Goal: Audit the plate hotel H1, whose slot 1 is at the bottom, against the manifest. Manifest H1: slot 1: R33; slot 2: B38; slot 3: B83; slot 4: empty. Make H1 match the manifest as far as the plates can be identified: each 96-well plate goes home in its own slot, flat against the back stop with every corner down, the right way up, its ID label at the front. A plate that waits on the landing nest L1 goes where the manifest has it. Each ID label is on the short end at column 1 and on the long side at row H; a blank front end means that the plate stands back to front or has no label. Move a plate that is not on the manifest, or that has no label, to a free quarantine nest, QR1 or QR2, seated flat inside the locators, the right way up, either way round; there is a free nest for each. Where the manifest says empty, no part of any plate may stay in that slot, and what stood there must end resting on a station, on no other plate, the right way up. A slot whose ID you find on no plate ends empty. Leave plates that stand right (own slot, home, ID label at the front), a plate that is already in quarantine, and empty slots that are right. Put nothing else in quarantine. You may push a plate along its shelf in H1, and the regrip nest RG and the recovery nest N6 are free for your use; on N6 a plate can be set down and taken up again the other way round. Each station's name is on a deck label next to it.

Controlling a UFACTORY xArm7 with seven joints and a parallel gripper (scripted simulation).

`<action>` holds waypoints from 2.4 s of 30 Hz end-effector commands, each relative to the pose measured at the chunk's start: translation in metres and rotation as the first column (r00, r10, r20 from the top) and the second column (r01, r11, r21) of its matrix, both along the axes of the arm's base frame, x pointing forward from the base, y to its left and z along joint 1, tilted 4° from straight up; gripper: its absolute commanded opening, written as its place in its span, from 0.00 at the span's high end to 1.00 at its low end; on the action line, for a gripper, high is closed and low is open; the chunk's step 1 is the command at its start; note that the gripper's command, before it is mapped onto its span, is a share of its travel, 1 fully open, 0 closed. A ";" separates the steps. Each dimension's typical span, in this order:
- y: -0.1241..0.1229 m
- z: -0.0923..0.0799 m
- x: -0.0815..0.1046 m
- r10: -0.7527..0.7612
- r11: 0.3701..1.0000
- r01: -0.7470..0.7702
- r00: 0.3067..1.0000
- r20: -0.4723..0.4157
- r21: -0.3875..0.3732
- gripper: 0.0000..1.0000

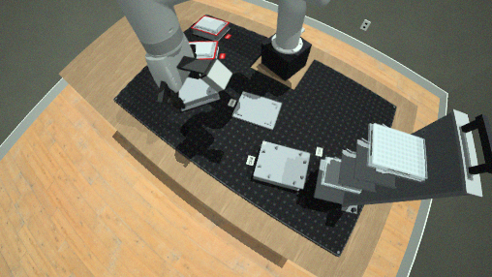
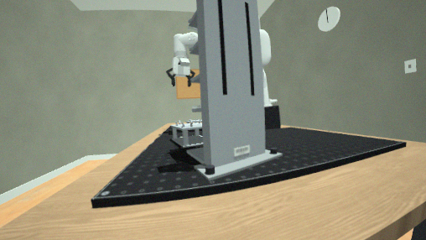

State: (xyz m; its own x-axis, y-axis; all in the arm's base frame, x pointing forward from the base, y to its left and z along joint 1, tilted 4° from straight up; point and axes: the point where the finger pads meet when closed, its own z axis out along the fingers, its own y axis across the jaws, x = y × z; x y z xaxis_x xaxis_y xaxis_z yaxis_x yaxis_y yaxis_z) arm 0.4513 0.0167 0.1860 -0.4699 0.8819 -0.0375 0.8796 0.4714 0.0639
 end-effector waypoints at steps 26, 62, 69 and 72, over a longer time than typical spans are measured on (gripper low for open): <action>0.133 0.000 -0.017 0.002 1.000 -0.002 1.000 0.004 0.000 0.00; 0.192 -0.016 -0.031 0.002 1.000 -0.002 1.000 0.004 0.001 0.00; 0.192 -0.026 -0.030 0.002 1.000 -0.002 1.000 0.004 0.001 0.00; 0.192 -0.031 -0.030 0.002 1.000 -0.002 1.000 0.004 0.001 0.00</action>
State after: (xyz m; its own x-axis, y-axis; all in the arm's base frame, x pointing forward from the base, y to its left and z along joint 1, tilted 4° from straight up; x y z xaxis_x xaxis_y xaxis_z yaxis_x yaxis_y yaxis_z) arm 0.4197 0.2076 0.1575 -0.4718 0.8809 -0.0382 0.8786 0.4733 0.0631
